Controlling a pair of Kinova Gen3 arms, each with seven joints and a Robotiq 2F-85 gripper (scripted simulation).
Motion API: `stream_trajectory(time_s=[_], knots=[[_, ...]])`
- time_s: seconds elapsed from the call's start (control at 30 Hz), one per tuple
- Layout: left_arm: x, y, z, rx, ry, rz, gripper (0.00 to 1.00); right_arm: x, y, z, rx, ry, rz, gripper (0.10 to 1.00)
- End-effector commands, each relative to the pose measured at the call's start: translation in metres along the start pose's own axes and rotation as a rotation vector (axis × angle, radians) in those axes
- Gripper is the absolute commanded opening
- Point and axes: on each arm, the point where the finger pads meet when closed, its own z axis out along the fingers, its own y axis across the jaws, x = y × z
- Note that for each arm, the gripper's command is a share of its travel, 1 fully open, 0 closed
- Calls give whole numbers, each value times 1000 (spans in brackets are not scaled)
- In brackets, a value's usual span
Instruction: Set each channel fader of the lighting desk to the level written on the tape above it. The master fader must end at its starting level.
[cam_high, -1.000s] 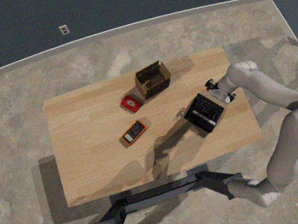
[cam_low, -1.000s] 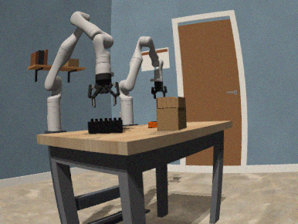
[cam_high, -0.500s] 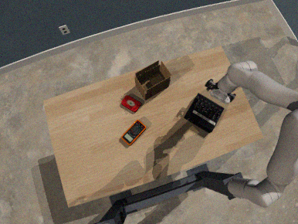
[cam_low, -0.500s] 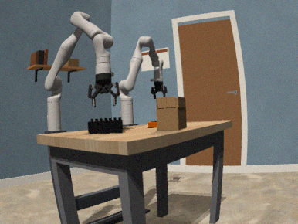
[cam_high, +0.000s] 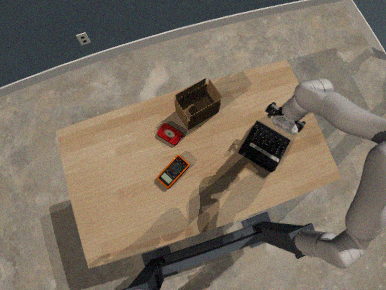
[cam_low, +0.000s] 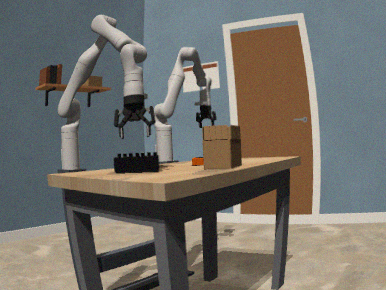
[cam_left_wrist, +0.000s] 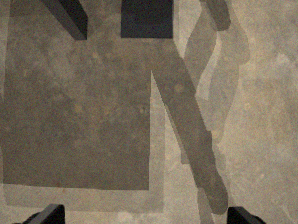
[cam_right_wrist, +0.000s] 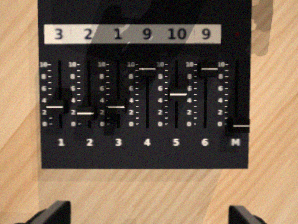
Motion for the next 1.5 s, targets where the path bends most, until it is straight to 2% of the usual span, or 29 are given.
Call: stream_trajectory(time_s=[0.0, 0.6, 0.7, 0.87, 1.1, 1.17, 1.33, 1.47], knots=[[0, 0, -1, 0, -2, 0, 1000, 0, 0, -1, -2, -1, 0, 1000], [0, 0, -1, 0, -2, 0, 1000, 0, 0, -2, -1, -1, 8, 1000], [0, 0, -1, 0, -2, 0, 1000, 4, 0, -5, 1, 2, 38, 1000], [0, 0, -1, 0, -2, 0, 1000, 16, 0, -17, 8, 12, 146, 1000], [0, 0, -1, 0, -2, 0, 1000, 42, -2, -43, 23, 36, 377, 1000], [0, 0, -1, 0, -2, 0, 1000, 42, -2, -43, 23, 36, 377, 1000], [0, 0, -1, 0, -2, 0, 1000, 61, -3, -60, 34, 54, 532, 1000], [0, 0, -1, 0, -2, 0, 1000, 71, -5, -68, 42, 65, 612, 1000]])
